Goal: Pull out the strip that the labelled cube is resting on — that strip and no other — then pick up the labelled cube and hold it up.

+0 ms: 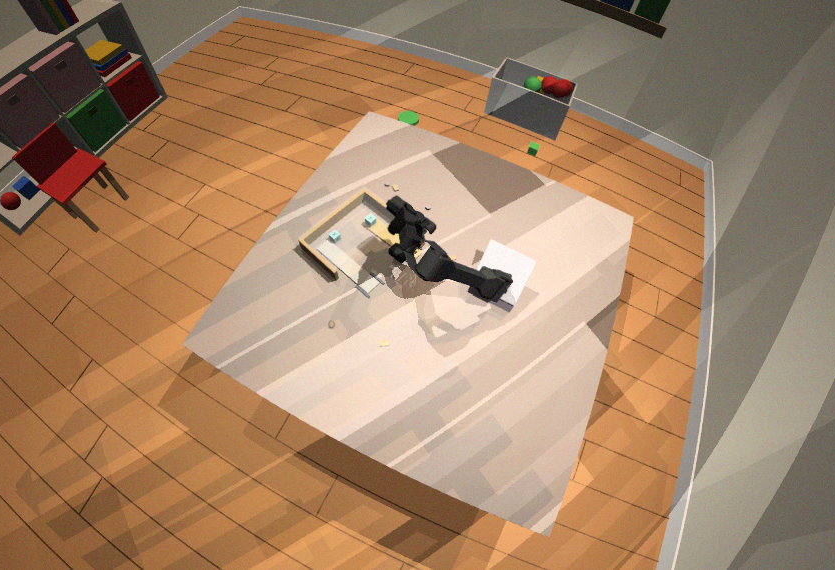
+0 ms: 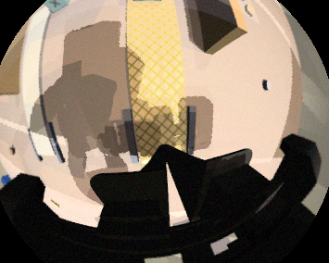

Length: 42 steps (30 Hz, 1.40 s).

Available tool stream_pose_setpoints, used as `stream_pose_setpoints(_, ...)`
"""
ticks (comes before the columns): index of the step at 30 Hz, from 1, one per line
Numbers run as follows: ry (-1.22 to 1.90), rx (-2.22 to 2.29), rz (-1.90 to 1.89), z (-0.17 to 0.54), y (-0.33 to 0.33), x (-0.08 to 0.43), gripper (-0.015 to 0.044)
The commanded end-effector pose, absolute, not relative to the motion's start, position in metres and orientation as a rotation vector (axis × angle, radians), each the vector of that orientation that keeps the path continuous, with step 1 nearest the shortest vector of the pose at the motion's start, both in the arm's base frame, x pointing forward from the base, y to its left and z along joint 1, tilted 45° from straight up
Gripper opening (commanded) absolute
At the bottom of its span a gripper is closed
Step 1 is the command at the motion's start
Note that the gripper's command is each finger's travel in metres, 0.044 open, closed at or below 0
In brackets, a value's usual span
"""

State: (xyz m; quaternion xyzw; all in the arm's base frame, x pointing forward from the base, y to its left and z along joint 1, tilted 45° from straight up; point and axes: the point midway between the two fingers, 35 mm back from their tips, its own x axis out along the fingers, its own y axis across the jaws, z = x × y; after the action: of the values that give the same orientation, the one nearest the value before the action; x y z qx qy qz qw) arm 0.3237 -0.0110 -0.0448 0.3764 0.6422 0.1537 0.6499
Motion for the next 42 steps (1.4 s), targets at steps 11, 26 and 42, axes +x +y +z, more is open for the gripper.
stream_pose_setpoints(11,1.475,0.865,0.353,-0.045,-0.001,0.299,0.0000)
stream_pose_setpoints(26,1.476,0.866,0.352,-0.042,0.007,0.277,0.0000)
stream_pose_setpoints(42,1.478,0.866,0.352,-0.039,0.014,0.255,0.0000)
